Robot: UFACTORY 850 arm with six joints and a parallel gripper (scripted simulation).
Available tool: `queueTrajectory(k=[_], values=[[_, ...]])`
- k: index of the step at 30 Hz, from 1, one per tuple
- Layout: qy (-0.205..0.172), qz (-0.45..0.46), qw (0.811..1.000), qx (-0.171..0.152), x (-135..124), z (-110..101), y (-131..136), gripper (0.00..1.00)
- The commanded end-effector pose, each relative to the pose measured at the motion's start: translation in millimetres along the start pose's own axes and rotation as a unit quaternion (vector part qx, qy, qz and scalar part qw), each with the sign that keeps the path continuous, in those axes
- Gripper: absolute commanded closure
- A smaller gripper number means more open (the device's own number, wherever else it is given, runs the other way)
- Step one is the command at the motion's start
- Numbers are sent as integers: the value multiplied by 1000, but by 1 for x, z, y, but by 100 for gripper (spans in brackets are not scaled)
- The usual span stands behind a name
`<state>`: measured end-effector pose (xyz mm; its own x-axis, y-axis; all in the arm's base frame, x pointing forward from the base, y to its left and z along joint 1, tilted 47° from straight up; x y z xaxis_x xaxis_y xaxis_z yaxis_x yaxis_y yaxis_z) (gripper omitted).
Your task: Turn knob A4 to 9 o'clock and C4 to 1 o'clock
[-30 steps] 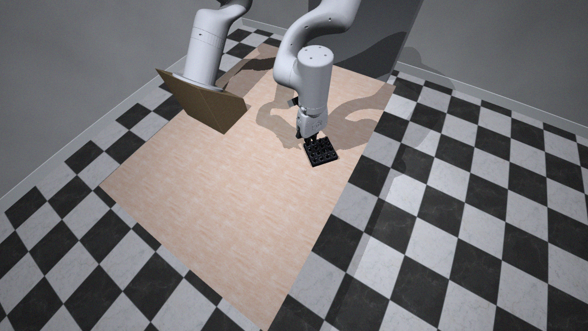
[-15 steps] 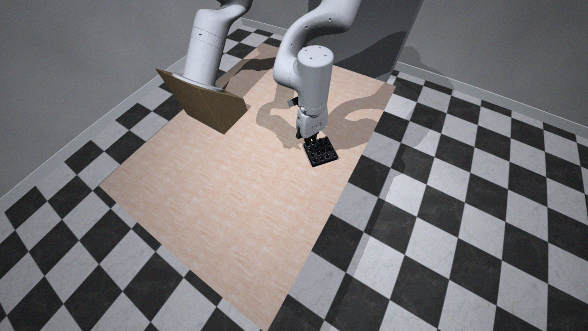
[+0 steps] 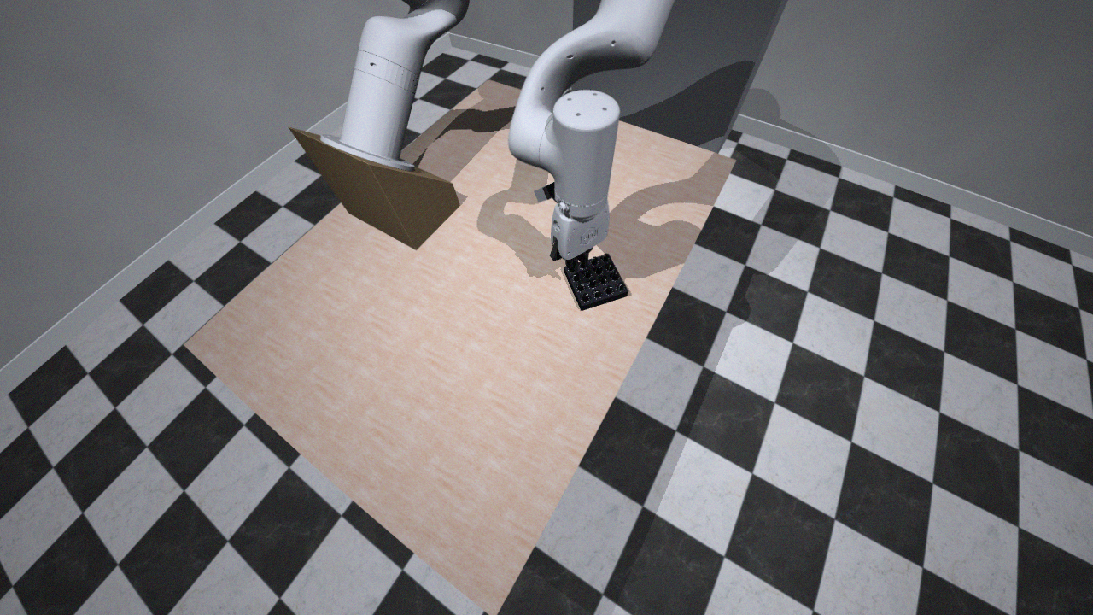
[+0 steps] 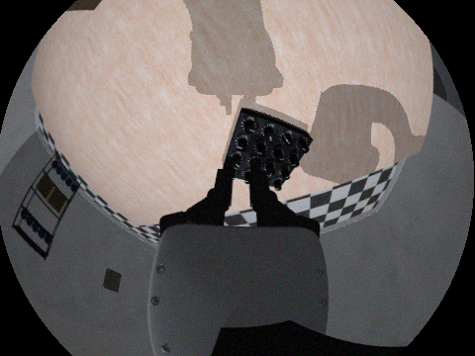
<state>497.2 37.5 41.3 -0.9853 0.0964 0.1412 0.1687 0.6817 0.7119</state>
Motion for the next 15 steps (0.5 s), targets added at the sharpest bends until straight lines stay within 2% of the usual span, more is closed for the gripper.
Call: queueTrajectory(k=[1,15], values=[[-1,0,1000,0,-1,4,0,81],[-1,0,1000,0,-1,20,0,81]])
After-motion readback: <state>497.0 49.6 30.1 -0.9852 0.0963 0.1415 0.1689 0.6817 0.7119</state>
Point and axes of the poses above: the point where the finger pads meet when closed, its own z axis out along the fingers, its own y axis across the jaws, x = y × z, the point moved 10 cm from there along -z, back along the fingers, and after that the axes turned 13 degrees about -z, right-handed, at the moved point
